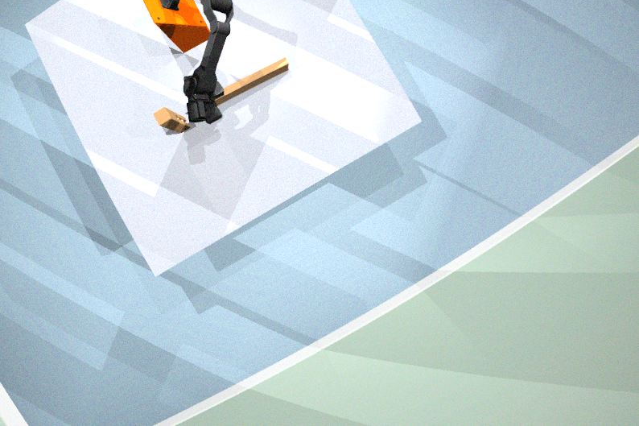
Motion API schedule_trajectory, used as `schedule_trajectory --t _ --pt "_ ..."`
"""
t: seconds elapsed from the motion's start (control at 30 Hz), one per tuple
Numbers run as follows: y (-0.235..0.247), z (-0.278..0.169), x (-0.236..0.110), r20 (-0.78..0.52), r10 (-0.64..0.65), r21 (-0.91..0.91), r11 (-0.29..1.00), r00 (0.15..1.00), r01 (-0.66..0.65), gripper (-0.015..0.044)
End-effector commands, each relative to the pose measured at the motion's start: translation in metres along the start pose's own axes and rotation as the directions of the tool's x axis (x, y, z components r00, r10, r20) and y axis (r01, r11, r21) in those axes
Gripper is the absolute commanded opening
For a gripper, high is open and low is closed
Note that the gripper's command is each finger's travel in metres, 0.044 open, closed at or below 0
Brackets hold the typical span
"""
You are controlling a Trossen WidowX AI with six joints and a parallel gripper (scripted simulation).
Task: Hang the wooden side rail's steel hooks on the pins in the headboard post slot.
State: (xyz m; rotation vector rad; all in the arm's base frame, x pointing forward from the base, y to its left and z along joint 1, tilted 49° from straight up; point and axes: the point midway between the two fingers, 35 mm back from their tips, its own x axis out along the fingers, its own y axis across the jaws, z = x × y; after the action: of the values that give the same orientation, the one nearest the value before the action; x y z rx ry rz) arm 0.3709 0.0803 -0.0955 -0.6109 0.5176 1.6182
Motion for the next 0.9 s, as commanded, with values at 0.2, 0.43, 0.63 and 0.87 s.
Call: schedule_trajectory --t 0.2,0.43,0.63,0.87 --pt "-0.005 -0.0047 -0.0077 -0.003 -0.02 0.007 1.0 1.0 0.02 0.0" --pt "-0.0052 -0.0055 -0.0077 -0.003 -0.02 0.007 1.0 1.0 0.02 0.0" --pt "-0.0046 -0.0062 -0.0071 -0.003 -0.02 0.007 1.0 1.0 0.02 0.0" --pt "-0.0038 -0.007 -0.0063 -0.003 -0.02 0.007 1.0 1.0 0.02 0.0"
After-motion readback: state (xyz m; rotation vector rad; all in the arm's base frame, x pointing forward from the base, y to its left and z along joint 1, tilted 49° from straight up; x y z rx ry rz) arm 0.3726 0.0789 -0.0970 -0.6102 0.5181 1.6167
